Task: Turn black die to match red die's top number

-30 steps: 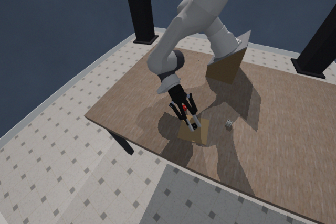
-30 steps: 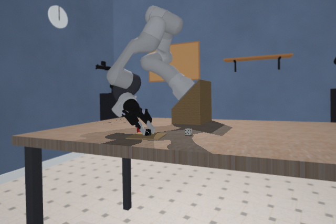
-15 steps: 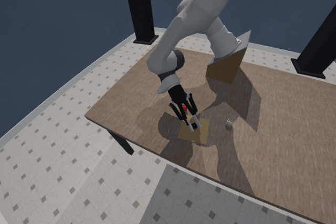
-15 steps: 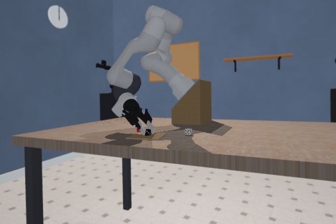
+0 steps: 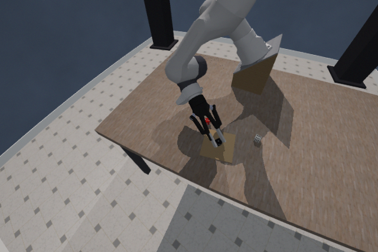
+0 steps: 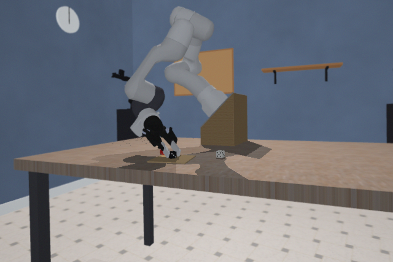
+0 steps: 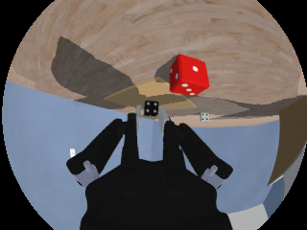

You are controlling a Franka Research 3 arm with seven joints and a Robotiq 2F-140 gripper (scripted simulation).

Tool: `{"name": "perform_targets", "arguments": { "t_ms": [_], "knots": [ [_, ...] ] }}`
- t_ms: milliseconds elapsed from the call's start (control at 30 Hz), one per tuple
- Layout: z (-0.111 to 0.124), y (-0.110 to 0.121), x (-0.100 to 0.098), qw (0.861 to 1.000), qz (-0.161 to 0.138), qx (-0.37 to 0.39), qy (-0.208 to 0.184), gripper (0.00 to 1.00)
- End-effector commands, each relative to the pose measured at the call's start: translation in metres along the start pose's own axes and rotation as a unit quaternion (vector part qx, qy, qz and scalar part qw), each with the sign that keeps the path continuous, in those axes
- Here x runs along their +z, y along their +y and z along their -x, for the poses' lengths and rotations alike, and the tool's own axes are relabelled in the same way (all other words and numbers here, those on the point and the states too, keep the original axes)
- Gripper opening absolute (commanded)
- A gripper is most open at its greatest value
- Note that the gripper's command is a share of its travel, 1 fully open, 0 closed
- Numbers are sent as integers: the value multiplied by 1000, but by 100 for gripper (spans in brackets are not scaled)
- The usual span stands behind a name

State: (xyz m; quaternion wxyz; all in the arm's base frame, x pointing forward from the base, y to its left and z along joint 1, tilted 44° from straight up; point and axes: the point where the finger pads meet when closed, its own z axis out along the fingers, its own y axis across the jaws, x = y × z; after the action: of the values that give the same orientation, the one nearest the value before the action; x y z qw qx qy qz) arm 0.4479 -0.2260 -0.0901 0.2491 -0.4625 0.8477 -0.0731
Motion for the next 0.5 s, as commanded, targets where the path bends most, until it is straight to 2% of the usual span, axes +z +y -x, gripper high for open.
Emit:
{"name": "perform_targets", "arguments": {
  "t_ms": [0,300,467],
  "knots": [
    [1,1,-4,1000,1,-3,-1,25],
    [1,0,-36,1000,1,-3,-1,25],
    [1,0,-46,1000,1,-3,-1,25]
  ]
}}
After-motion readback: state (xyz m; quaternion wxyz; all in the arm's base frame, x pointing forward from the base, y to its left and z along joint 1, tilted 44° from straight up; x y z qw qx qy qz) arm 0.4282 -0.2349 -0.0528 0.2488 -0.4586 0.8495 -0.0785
